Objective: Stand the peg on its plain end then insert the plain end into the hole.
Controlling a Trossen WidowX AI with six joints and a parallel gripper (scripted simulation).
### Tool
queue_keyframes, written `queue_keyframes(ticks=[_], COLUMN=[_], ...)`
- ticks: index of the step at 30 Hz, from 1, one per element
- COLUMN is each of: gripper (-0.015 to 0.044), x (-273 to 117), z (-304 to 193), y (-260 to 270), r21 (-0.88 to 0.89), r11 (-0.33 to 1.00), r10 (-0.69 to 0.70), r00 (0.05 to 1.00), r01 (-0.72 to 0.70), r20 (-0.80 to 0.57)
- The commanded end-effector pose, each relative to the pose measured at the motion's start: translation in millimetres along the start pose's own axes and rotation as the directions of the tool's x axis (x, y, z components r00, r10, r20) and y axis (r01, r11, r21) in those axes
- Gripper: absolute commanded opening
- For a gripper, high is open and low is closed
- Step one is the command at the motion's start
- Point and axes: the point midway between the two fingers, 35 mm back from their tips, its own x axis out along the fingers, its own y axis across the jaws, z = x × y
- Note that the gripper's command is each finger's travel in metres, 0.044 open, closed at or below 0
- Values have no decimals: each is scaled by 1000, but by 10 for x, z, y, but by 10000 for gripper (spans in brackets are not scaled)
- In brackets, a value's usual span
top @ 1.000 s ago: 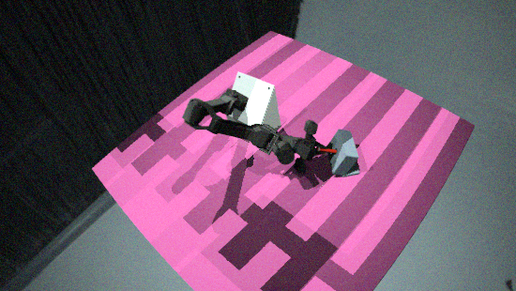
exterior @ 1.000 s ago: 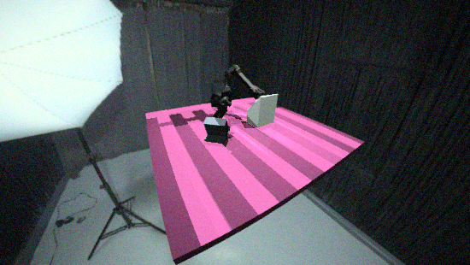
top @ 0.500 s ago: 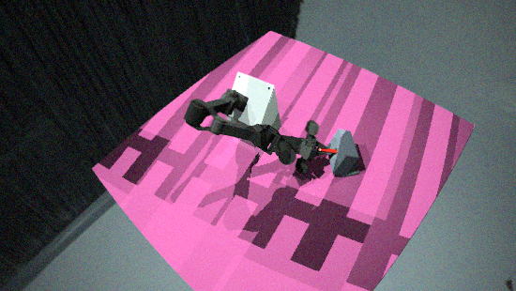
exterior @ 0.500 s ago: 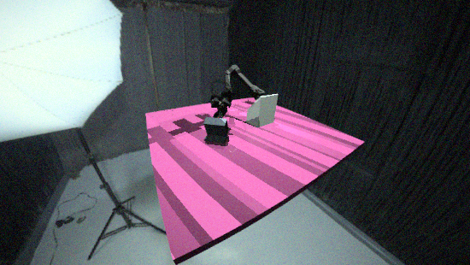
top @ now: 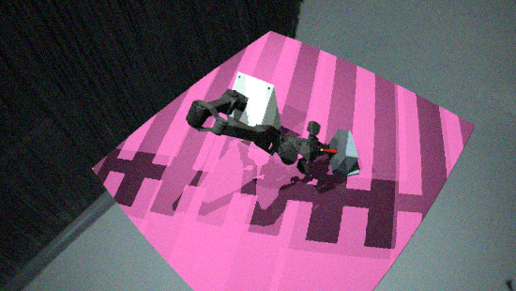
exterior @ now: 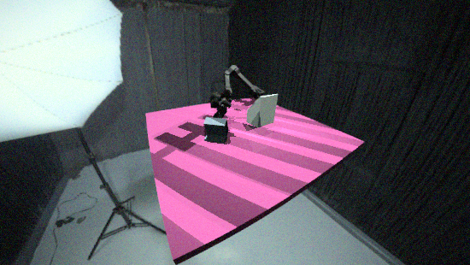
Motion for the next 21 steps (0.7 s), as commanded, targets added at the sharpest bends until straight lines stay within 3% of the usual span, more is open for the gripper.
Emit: queue_keyframes(ticks=[1, 21], gripper=[0, 0], x=[34, 118], z=[-15, -12], y=[-5, 2], r21=[4, 4], r11=[1000, 1000], r10=[-4, -3], r00=[1000, 1000], r01=[4, 4], r20=[-5, -5])
